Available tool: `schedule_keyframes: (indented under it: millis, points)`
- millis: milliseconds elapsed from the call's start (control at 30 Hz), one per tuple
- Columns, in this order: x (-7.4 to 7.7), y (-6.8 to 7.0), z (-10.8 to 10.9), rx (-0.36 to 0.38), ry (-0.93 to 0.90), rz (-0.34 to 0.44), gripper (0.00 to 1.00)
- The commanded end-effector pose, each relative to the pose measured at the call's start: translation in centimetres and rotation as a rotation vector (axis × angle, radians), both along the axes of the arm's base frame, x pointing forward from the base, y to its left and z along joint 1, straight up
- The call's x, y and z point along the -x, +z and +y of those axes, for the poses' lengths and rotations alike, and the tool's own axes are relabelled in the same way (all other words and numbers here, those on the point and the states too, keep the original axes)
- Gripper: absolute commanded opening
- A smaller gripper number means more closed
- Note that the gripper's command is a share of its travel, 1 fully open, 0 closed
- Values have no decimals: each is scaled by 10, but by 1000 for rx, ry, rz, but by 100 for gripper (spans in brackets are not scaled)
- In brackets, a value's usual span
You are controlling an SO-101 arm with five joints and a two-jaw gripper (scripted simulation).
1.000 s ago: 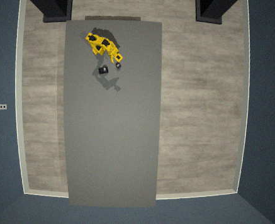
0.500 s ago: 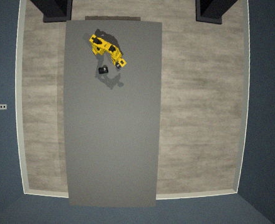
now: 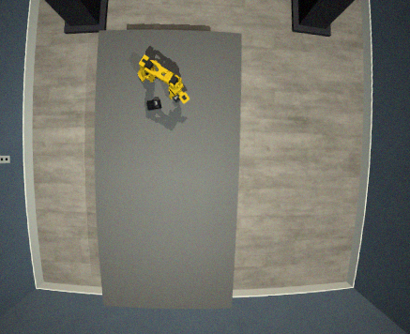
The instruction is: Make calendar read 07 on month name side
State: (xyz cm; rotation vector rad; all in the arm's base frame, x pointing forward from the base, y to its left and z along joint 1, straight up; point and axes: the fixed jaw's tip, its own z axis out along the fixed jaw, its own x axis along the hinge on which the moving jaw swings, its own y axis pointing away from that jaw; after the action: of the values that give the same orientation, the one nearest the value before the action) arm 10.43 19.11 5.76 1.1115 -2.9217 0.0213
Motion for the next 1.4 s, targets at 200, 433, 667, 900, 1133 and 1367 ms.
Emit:
schedule_keyframes:
  millis: [200, 433, 667, 900, 1133, 1367]
  points:
    - [-5, 7, 11, -62, -2, -35, 35]
    - [-5, 7, 11, -62, -2, -35, 35]
    - [-5, 7, 11, -62, -2, -35, 35]
    - [-5, 2, 12, -62, -2, -35, 35]
    - [-5, -4, 12, -62, -2, -35, 35]
    - [-6, -16, 13, -62, -2, -35, 35]
